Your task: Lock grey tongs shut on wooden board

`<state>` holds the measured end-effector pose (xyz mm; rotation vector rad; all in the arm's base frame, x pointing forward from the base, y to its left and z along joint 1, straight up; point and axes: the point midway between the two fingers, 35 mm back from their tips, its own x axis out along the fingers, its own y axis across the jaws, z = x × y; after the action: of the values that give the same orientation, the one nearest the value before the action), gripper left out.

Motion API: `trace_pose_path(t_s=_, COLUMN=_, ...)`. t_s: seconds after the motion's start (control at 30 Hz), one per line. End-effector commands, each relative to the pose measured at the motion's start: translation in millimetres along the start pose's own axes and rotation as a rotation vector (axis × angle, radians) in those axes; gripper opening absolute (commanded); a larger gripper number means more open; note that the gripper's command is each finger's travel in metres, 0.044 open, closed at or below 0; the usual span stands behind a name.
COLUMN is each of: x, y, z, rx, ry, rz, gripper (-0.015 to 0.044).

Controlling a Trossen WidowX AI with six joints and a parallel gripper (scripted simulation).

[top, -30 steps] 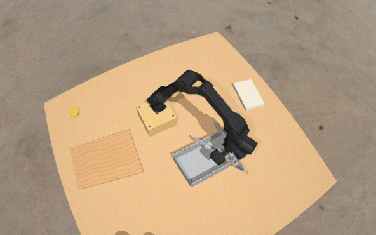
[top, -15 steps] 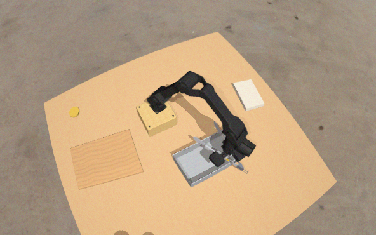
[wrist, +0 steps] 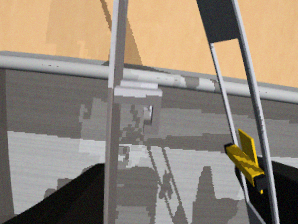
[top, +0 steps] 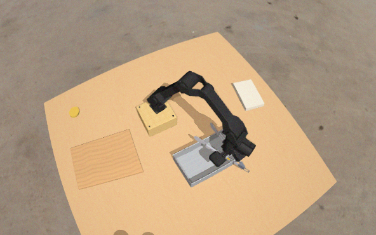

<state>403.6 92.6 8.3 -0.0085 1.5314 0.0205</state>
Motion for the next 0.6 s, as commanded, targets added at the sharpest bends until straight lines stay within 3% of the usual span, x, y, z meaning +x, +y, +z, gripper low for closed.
trace_pose_path(t_s=0.0, x=-0.3, y=0.1, z=0.1, rx=0.0, ry=0.0, rz=0.0, gripper=0.0268)
trace_pose_path(t_s=0.57, x=-0.3, y=0.1, z=0.1, rx=0.0, ry=0.0, rz=0.0, gripper=0.0155)
